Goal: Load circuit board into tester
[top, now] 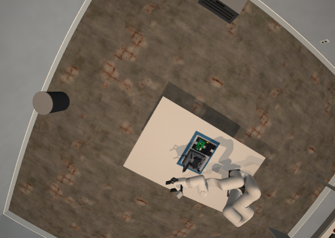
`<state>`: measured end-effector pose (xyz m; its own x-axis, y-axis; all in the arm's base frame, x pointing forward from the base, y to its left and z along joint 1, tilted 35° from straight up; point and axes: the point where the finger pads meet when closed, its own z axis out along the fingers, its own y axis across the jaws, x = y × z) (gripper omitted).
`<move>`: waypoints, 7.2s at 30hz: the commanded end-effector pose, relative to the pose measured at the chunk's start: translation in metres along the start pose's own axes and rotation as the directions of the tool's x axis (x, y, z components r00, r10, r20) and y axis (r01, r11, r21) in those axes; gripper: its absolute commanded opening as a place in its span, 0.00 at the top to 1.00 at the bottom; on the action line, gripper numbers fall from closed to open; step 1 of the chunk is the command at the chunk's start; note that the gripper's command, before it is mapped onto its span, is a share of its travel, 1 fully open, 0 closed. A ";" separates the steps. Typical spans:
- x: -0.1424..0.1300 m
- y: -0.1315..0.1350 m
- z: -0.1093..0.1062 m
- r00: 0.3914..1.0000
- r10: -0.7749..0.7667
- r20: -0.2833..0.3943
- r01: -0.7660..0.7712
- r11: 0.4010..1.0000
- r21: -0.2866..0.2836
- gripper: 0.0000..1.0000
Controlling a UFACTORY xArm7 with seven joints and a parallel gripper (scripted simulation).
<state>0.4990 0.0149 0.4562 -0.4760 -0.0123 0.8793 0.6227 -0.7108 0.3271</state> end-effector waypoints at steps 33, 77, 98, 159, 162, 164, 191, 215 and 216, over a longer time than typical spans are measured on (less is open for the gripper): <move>-0.033 0.010 -0.076 0.961 -0.116 0.251 0.085 0.988 0.131 0.00; -0.159 0.042 -0.353 0.291 -0.601 0.744 0.029 0.783 0.621 0.00; -0.161 0.043 -0.356 0.279 -0.607 0.744 0.025 0.779 0.626 0.00; -0.161 0.043 -0.356 0.192 -0.972 0.138 0.204 0.177 0.963 0.00; -0.161 0.043 -0.356 0.175 -0.983 0.061 0.219 0.099 0.971 0.00; -0.161 0.043 -0.356 0.163 -0.987 0.010 0.228 0.047 0.973 0.00; -0.161 0.043 -0.356 -0.002 -0.827 -0.563 0.280 -0.540 0.793 0.00; -0.197 0.029 -0.354 -0.019 -0.792 -0.610 0.279 -0.590 0.757 0.00; -0.205 0.026 -0.353 -0.019 -0.792 -0.610 0.279 -0.590 0.757 0.00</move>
<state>0.3847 -0.2573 0.1885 -0.8646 0.1330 -0.4846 -0.0318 0.9480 0.3168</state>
